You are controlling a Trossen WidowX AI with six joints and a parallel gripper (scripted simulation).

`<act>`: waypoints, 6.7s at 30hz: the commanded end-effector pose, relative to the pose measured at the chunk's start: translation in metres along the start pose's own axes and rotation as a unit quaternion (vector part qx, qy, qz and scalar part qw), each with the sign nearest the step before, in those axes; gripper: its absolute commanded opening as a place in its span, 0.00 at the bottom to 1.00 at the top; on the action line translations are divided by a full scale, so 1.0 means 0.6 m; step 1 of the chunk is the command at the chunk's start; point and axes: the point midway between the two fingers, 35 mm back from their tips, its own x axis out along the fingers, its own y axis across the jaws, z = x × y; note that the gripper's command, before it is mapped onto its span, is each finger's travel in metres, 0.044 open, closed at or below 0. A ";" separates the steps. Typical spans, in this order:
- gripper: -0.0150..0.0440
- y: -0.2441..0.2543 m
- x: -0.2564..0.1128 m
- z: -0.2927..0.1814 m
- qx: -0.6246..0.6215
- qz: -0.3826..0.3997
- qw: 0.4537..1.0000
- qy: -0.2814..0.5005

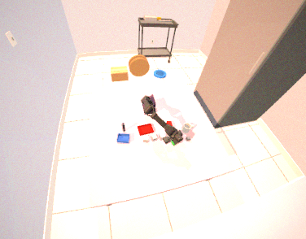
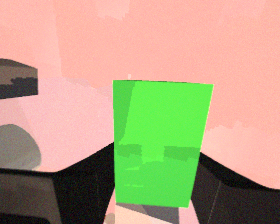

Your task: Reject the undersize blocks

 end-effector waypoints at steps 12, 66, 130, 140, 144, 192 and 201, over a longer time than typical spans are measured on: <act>0.25 0.001 -0.007 -0.006 0.004 0.002 1.000 -0.005; 0.25 0.001 -0.005 0.004 0.004 0.002 1.000 -0.006; 0.25 -0.002 -0.006 0.044 0.004 0.002 1.000 -0.007; 0.25 -0.002 -0.006 0.052 0.004 0.002 1.000 -0.007; 0.25 -0.002 -0.006 0.055 0.004 0.002 1.000 -0.007; 0.25 0.007 -0.056 0.059 0.001 -0.003 1.000 0.008; 0.25 -0.001 -0.056 0.058 0.003 -0.005 1.000 0.010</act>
